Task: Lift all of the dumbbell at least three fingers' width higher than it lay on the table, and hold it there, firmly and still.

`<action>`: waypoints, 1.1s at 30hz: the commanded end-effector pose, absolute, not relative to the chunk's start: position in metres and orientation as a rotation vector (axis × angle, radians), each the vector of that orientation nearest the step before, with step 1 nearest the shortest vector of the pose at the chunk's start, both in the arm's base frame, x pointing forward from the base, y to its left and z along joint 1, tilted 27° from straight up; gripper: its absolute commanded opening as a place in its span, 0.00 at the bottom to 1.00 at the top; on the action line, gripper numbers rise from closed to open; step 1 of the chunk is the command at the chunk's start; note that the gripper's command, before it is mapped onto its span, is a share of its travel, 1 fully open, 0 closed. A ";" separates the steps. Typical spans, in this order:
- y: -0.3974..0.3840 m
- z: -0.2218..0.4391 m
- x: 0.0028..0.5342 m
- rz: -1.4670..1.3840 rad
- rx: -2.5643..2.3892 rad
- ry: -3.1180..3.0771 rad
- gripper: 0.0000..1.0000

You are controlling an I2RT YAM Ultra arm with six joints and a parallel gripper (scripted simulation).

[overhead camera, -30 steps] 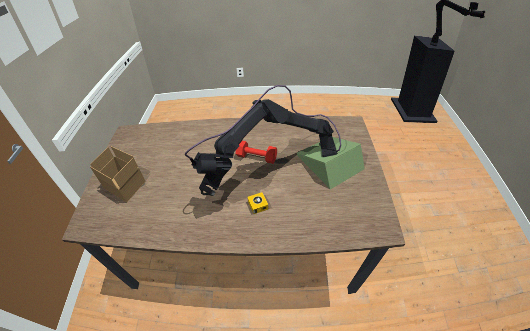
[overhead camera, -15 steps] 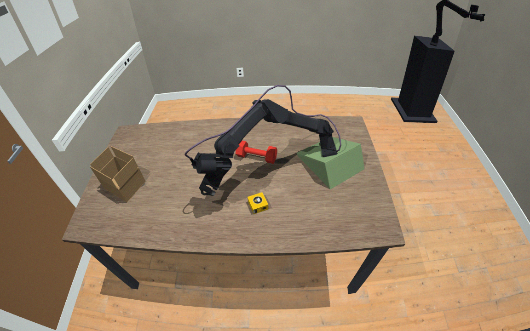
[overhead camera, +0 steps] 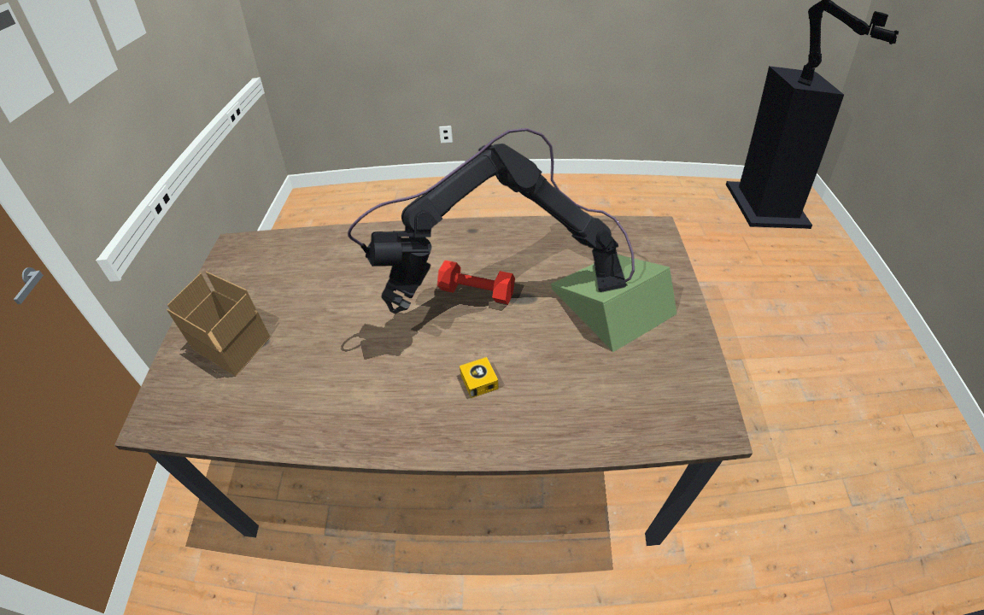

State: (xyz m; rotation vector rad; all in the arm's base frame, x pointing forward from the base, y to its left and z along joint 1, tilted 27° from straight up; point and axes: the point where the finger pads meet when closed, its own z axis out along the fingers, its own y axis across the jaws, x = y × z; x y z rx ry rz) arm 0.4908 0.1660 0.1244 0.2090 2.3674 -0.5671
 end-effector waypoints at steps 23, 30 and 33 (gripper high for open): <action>0.046 0.150 0.322 -0.453 0.368 2.732 1.00; 0.041 0.141 0.320 -0.480 0.366 2.748 1.00; 0.041 0.144 0.324 -0.470 0.374 2.736 1.00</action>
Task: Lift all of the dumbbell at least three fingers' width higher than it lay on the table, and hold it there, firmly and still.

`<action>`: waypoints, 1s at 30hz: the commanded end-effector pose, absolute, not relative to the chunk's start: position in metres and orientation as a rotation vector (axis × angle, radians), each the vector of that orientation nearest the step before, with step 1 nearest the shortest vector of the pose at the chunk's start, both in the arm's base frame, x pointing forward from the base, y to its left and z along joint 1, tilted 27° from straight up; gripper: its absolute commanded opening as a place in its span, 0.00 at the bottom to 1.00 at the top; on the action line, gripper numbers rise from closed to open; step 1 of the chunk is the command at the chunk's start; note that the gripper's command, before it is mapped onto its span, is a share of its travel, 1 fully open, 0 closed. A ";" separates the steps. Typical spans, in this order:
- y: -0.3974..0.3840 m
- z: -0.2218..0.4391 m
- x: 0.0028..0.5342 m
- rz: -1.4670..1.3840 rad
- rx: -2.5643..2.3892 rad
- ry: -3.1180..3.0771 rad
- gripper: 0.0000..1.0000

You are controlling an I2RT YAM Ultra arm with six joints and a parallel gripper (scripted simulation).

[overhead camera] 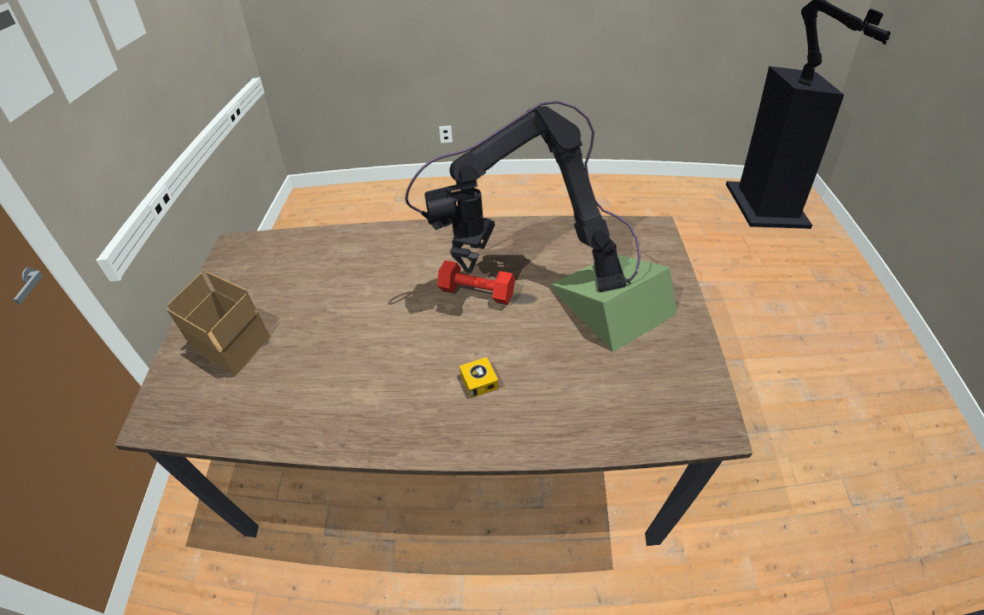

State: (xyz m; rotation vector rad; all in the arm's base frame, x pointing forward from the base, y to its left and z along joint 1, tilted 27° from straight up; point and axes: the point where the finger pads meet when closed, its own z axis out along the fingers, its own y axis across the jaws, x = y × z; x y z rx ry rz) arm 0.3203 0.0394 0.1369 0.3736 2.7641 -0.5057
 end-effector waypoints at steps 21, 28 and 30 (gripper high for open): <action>0.025 0.099 0.330 -0.504 0.367 2.771 1.00; 0.017 0.082 0.335 -0.500 0.367 2.773 1.00; 0.015 0.077 0.336 -0.500 0.367 2.773 1.00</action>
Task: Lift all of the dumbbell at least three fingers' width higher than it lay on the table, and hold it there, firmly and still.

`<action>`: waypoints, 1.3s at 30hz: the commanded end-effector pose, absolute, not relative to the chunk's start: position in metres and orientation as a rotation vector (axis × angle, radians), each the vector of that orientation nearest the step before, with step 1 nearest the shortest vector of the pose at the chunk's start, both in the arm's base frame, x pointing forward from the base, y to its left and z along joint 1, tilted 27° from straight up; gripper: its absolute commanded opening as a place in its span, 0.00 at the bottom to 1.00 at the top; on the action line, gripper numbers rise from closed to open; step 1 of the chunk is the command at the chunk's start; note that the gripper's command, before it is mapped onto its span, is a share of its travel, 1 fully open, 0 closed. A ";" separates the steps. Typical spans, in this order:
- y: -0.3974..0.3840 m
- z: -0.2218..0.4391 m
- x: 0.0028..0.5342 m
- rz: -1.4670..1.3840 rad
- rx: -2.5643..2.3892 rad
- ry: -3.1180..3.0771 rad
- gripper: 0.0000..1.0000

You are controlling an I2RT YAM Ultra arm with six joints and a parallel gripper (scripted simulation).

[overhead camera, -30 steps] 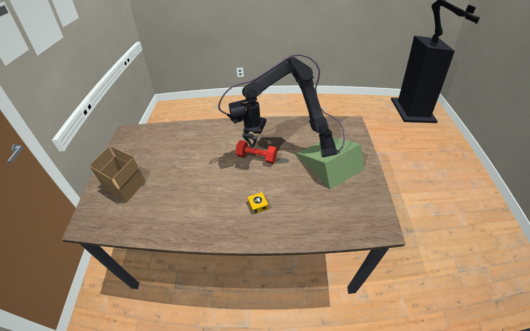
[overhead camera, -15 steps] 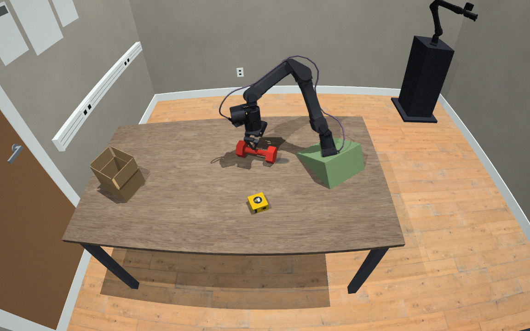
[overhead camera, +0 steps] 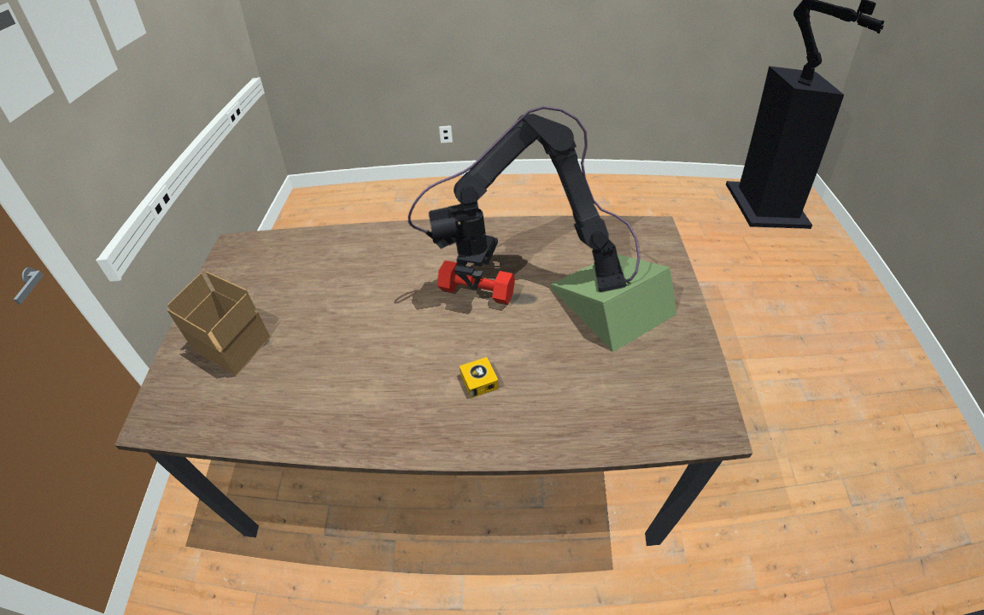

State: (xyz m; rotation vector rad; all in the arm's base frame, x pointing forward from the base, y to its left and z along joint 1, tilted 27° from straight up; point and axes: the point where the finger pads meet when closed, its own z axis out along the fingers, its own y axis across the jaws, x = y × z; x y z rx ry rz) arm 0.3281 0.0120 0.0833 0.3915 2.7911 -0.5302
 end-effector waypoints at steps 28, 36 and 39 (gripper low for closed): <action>0.007 0.058 0.344 -0.496 0.360 2.759 1.00; 0.007 0.058 0.343 -0.499 0.359 2.764 1.00; 0.007 0.058 0.343 -0.499 0.359 2.764 1.00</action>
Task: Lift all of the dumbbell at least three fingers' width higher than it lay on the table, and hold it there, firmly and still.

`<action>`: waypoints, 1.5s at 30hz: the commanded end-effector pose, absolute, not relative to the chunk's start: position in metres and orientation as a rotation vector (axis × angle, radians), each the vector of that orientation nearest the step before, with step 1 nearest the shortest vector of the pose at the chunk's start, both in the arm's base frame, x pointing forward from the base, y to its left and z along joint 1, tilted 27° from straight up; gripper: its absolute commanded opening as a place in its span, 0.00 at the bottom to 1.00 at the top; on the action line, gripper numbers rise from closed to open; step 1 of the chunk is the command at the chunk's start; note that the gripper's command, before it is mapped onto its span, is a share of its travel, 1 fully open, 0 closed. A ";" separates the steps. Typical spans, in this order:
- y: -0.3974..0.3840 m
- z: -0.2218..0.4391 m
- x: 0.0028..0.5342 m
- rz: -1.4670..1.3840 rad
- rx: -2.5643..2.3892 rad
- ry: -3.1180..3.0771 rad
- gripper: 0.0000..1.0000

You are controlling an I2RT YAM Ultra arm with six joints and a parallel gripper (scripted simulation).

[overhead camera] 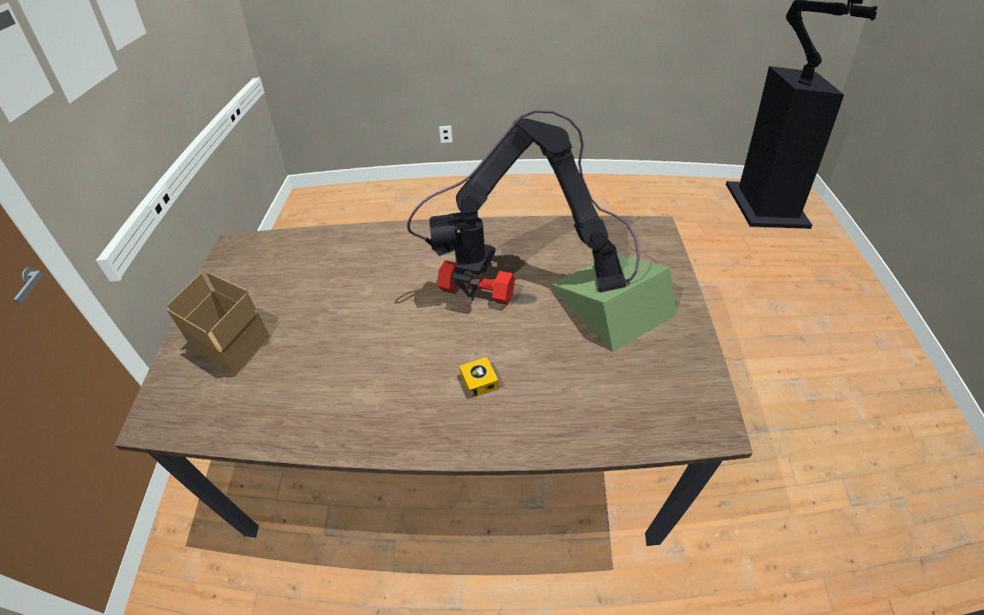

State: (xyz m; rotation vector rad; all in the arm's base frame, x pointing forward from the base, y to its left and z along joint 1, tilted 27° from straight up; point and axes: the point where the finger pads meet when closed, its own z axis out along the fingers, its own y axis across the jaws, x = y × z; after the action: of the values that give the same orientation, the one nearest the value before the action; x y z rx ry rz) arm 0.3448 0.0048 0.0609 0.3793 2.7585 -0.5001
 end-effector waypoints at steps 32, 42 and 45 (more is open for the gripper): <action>0.005 0.060 0.344 -0.511 0.361 2.758 0.00; 0.006 0.060 0.344 -0.511 0.361 2.758 0.00; 0.006 0.060 0.344 -0.511 0.361 2.758 0.00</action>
State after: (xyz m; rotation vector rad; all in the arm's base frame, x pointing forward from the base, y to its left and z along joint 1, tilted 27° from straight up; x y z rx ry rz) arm 0.3450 0.0054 0.0607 0.3778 2.7593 -0.4948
